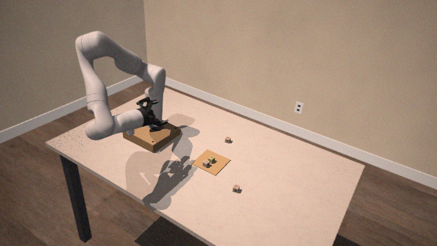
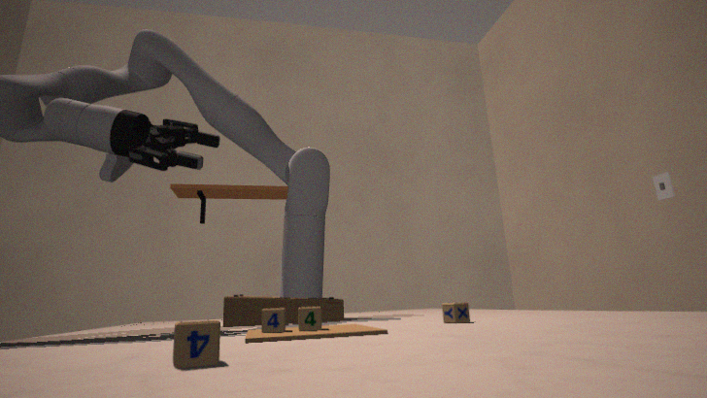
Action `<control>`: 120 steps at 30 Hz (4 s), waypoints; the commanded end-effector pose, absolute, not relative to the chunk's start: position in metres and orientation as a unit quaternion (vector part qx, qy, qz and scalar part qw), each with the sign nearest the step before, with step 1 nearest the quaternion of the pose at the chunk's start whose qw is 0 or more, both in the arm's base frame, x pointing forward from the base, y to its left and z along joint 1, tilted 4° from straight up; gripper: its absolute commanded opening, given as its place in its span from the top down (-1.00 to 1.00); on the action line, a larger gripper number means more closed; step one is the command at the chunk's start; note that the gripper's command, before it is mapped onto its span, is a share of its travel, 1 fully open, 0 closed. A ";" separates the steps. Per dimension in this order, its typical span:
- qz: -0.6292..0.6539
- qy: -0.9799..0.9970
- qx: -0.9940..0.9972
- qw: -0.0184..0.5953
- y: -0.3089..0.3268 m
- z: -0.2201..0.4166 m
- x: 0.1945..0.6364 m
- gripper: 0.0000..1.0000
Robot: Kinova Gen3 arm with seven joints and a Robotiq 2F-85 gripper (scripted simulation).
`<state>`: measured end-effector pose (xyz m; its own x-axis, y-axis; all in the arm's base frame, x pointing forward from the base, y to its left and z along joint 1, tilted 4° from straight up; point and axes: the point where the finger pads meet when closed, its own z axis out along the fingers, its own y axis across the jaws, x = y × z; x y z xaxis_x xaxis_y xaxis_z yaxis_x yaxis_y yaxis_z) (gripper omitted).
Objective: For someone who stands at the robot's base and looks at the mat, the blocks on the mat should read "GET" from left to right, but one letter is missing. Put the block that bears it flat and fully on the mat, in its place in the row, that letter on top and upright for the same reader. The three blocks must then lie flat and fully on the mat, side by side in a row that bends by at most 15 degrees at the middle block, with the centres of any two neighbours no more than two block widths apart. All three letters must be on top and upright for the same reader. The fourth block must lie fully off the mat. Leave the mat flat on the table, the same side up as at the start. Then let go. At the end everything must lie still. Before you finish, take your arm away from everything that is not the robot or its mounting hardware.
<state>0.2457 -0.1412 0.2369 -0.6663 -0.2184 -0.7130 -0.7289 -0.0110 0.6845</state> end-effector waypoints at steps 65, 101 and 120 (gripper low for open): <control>0.030 0.910 -0.413 0.006 0.262 0.094 0.372 -1.00; 0.028 0.909 -0.415 0.024 0.279 0.098 0.369 -1.00; 0.028 0.909 -0.415 0.024 0.279 0.098 0.369 -1.00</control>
<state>0.3678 0.2796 0.0966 -0.6539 -0.7542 -0.0609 -0.7565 0.6530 0.0356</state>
